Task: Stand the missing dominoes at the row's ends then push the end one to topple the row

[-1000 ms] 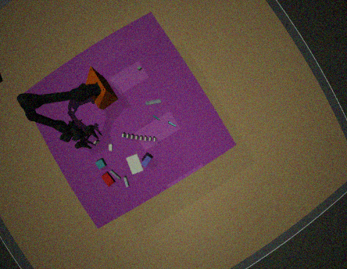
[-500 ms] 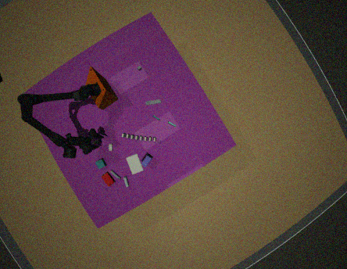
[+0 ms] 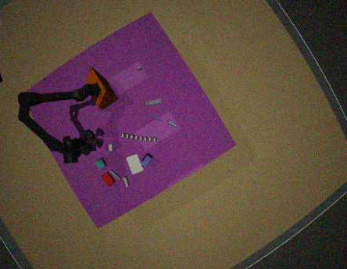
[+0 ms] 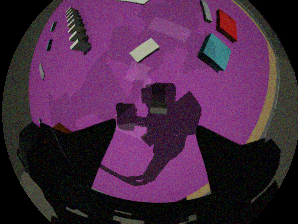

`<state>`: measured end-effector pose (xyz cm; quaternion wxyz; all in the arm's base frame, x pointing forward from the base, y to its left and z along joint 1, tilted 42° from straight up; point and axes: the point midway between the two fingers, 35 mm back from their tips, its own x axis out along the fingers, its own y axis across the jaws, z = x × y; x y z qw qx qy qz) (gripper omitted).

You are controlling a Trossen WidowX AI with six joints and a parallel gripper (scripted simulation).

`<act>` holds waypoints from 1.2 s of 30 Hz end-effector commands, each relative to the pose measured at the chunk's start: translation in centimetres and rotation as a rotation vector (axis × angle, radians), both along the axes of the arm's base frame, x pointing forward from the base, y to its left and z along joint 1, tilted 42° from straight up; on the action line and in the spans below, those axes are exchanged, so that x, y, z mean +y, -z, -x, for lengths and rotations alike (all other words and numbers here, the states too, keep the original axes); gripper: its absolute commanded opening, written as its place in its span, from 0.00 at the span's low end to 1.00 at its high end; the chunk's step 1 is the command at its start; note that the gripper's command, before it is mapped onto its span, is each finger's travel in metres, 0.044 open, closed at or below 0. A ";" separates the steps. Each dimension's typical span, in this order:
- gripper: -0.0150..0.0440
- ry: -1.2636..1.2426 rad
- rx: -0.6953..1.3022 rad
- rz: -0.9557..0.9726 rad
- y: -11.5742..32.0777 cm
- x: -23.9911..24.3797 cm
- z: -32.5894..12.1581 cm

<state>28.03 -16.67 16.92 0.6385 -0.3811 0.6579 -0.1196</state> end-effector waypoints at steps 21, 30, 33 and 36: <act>1.00 0.009 -0.001 0.019 5.5 -5.3 -0.7; 0.69 0.009 -0.001 0.019 5.5 -5.3 -0.7; 0.56 0.009 -0.001 0.019 5.5 -5.3 -0.7; 0.44 0.009 -0.001 0.019 5.5 -5.3 -0.7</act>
